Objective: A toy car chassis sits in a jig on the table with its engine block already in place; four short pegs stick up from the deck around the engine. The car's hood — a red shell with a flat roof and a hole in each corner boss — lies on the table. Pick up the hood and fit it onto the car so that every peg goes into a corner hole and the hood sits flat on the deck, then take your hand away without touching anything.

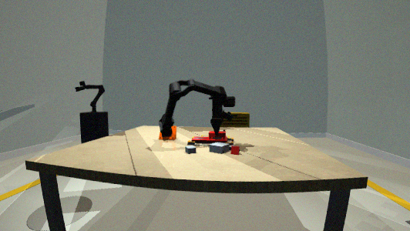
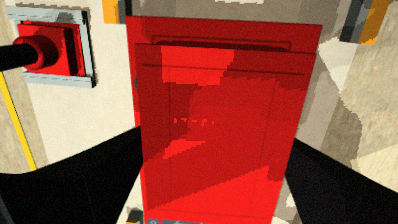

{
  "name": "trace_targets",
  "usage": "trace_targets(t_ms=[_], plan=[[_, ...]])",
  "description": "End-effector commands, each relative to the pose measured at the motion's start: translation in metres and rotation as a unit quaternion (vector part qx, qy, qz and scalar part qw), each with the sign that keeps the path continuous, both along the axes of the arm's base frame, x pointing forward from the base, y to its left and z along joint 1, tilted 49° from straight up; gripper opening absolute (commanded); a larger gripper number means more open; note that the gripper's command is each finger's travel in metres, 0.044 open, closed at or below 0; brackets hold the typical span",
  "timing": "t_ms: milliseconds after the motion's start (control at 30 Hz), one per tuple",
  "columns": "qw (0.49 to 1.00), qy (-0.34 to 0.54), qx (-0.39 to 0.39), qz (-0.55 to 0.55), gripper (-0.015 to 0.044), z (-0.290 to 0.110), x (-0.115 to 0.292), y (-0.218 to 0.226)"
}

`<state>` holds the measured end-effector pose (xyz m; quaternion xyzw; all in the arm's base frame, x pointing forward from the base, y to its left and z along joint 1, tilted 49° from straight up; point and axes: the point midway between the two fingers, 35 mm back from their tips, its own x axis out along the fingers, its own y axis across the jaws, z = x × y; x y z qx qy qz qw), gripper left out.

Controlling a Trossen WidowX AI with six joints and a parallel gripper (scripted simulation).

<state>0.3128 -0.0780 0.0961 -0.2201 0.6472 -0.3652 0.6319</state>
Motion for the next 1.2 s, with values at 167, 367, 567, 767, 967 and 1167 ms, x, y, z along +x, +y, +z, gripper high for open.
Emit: trace_targets(t_ms=[167,367,567,767,967,1167], plan=[[1.000,0.002,-0.001,-0.001,0.0000,0.0004,-0.0005,-0.0001],[1.000,0.001,-0.001,-0.001,0.0000,0.0016,-0.0001,0.0013],[1.000,0.001,-0.001,-0.001,0.0000,0.0027,0.0002,0.0027],[1.000,0.001,-0.001,-0.001,0.0000,0.0020,0.0000,0.0019],[1.000,0.001,-0.001,-0.001,0.0000,0.0007,-0.0002,0.0004],[1.000,0.001,-0.001,-0.001,0.0000,-0.0006,-0.0004,-0.0010]])
